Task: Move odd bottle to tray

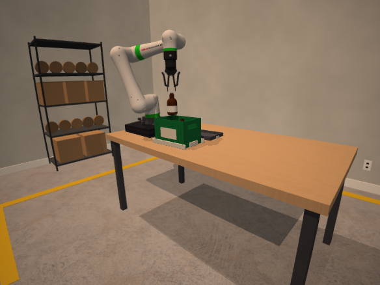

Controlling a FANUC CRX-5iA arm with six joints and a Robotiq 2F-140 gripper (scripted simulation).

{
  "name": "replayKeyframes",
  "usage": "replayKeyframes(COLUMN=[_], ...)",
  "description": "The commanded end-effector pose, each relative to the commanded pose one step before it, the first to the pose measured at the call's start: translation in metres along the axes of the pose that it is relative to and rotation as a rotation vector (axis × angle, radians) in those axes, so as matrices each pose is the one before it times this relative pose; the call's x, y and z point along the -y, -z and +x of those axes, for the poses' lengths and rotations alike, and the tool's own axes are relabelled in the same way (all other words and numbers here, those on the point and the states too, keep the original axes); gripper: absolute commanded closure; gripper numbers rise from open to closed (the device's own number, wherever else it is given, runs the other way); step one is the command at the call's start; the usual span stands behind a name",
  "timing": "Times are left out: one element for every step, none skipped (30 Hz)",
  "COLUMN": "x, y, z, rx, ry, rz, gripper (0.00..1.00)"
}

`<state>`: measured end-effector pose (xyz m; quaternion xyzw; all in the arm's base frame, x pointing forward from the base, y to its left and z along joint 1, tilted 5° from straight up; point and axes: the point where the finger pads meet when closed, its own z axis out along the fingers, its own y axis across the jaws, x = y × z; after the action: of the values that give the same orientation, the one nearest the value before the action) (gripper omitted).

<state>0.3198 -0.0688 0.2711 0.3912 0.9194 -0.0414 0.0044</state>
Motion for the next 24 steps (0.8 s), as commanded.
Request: replayKeyframes(x=[-0.00016, -0.00003, -0.00004, -0.00006, -0.00007, -0.00008, -0.00010, -0.00012, 0.00000, 0.00000, -0.00013, -0.00015, -0.00017, -0.00019, -0.00022, -0.00024, -0.00026, -0.00029, -0.00031, -0.00034, -0.00036, -0.00039, -0.00042, -0.00044], y=[0.00058, 0.00000, 0.00000, 0.00000, 0.00000, 0.00000, 0.00000, 0.00000, 0.00000, 0.00000, 0.00000, 0.00000, 0.00000, 0.00000, 0.00000, 0.00000, 0.00000, 0.00000, 0.00000, 0.00000, 0.00000, 0.00000, 0.00000, 0.00000], z=[-0.00030, 0.00001, 0.00001, 0.00002, 0.00002, 0.00003, 0.00003, 0.00003, 0.00000, 0.00000, 0.00004, 0.00005, 0.00005, 0.00006, 0.00006, 0.00007, 0.00008, 0.00009, 0.00009, 0.00010, 0.00011, 0.00012, 0.00013, 0.00014], rx=[0.00121, 0.00000, 0.00000, 0.00000, 0.00000, 0.00000, 0.00000, 0.00000, 0.00000, 0.00000, 0.00000, 0.00000, 0.00000, 0.00000, 0.00000, 0.00000, 0.00000, 0.00000, 0.00000, 0.00000, 0.00000, 0.00000, 0.00000, 0.00000], ry=[-0.00009, 0.00000, 0.00000, 0.00000, 0.00000, 0.00000, 0.00000, 0.00000, 0.00000, 0.00000, 0.00000, 0.00000, 0.00000, 0.00000, 0.00000, 0.00000, 0.00000, 0.00000, 0.00000, 0.00000, 0.00000, 0.00000, 0.00000, 0.00000], rz=[-0.00072, 0.00000, 0.00000, 0.00000, 0.00000, 0.00000, 0.00000, 0.00000, 0.00000, 0.00000, 0.00000, 0.00000, 0.00000, 0.00000, 0.00000, 0.00000, 0.00000, 0.00000, 0.00000, 0.00000, 0.00000, 0.00000, 0.00000, 0.00000], gripper=[0.90, 0.90, 0.90, 0.90, 0.90, 0.90, 0.90, 0.90, 0.90, 0.90, 0.90, 0.90, 0.90, 0.90, 0.90, 0.90, 0.90, 0.90, 0.90, 0.90, 0.90, 0.90, 0.90, 0.90])
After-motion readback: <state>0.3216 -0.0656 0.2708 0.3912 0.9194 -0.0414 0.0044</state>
